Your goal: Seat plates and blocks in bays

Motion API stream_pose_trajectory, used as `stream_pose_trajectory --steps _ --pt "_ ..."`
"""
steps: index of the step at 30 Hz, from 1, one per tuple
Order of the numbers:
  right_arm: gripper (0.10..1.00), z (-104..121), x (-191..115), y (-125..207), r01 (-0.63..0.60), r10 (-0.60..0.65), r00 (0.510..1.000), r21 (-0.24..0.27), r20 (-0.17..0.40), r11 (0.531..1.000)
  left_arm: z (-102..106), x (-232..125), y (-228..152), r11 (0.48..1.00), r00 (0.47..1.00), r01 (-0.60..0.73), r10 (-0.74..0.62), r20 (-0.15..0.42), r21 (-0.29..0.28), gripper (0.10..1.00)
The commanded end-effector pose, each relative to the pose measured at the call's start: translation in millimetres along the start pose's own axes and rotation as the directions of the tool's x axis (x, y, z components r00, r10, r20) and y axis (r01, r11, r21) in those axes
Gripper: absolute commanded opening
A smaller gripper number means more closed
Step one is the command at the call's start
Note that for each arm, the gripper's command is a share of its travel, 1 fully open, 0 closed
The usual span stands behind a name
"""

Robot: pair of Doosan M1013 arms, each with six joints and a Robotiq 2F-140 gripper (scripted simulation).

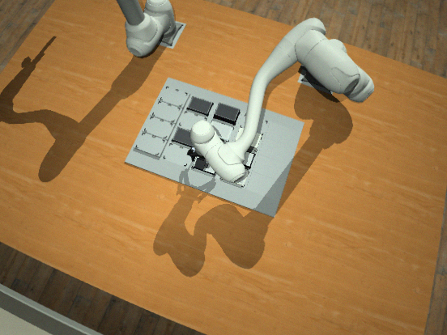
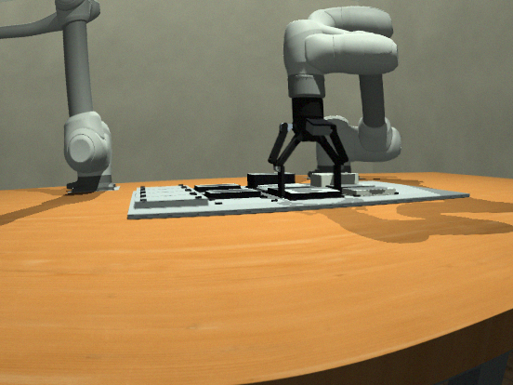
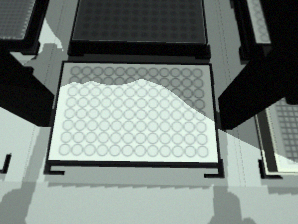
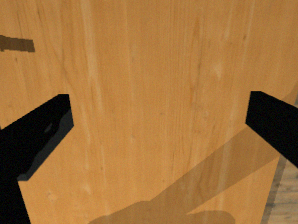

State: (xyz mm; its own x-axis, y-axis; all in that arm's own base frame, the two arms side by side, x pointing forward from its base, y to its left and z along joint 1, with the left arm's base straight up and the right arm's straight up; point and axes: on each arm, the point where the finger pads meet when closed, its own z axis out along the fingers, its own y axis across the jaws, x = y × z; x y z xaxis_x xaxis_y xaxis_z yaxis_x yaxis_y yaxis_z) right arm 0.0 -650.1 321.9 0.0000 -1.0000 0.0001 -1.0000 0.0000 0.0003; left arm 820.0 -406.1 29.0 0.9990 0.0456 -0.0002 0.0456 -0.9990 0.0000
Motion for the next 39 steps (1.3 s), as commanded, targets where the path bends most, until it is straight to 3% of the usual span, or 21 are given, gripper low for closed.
stream_pose_trajectory --steps 1,13,39 --pt "1.000 -0.9 0.2 -0.1 0.000 0.000 1.000 0.000 -0.001 1.000 -1.7 0.6 0.2 1.000 1.000 0.000 0.000 -0.002 -0.001 0.958" --pt "1.000 -0.9 0.2 -0.1 0.000 0.000 1.000 0.000 -0.001 1.000 -1.7 0.6 0.2 1.000 1.000 0.000 0.000 -0.002 -0.001 0.908" --pt "1.000 -0.9 0.2 -0.1 0.000 0.000 1.000 0.000 -0.001 1.000 -2.5 0.6 0.2 1.000 1.000 0.000 0.000 -0.002 -0.001 0.892"
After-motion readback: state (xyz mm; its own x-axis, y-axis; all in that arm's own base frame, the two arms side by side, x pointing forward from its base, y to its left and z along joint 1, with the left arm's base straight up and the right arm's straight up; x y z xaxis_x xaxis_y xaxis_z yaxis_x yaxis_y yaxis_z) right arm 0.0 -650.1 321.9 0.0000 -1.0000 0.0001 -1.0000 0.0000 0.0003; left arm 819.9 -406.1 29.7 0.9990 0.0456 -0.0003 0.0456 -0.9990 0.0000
